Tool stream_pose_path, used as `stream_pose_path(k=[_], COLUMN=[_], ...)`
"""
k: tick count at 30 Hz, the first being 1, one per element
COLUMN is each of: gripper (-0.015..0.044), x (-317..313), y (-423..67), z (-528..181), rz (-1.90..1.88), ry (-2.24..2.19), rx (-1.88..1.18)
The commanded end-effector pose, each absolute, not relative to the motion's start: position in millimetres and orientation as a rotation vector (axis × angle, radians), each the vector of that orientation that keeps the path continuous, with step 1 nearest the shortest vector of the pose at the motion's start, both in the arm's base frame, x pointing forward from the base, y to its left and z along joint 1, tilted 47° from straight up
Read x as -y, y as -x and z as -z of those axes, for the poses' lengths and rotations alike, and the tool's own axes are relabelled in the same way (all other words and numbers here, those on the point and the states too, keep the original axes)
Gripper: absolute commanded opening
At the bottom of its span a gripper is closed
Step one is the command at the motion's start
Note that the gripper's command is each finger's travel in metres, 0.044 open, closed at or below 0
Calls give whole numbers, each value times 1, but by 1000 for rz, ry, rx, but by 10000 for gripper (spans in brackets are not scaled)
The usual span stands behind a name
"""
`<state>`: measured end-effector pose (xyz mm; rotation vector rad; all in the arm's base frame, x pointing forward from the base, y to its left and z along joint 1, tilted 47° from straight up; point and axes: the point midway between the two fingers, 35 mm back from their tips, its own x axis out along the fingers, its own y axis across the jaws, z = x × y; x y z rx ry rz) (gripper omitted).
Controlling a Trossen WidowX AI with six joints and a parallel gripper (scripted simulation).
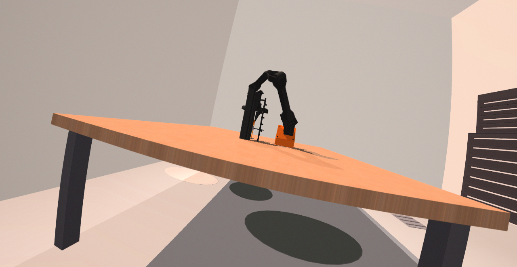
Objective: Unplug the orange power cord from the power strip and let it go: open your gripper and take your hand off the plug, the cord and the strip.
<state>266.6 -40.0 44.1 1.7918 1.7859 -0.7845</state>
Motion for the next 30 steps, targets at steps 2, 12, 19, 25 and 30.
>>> stream_pose_path(k=[2, 12, 19, 25, 30], gripper=[75, 0, 0, 0, 0], x=[40, 41, 48, 55, 61], y=[-267, -267, -267, -267, -267], z=[-44, -44, -37, -31, -25], rz=[784, 784, 786, 788, 789], ry=[-1792, -1792, -1792, -1793, -1793], rx=[-1785, -1785, -1784, -1782, -1781])
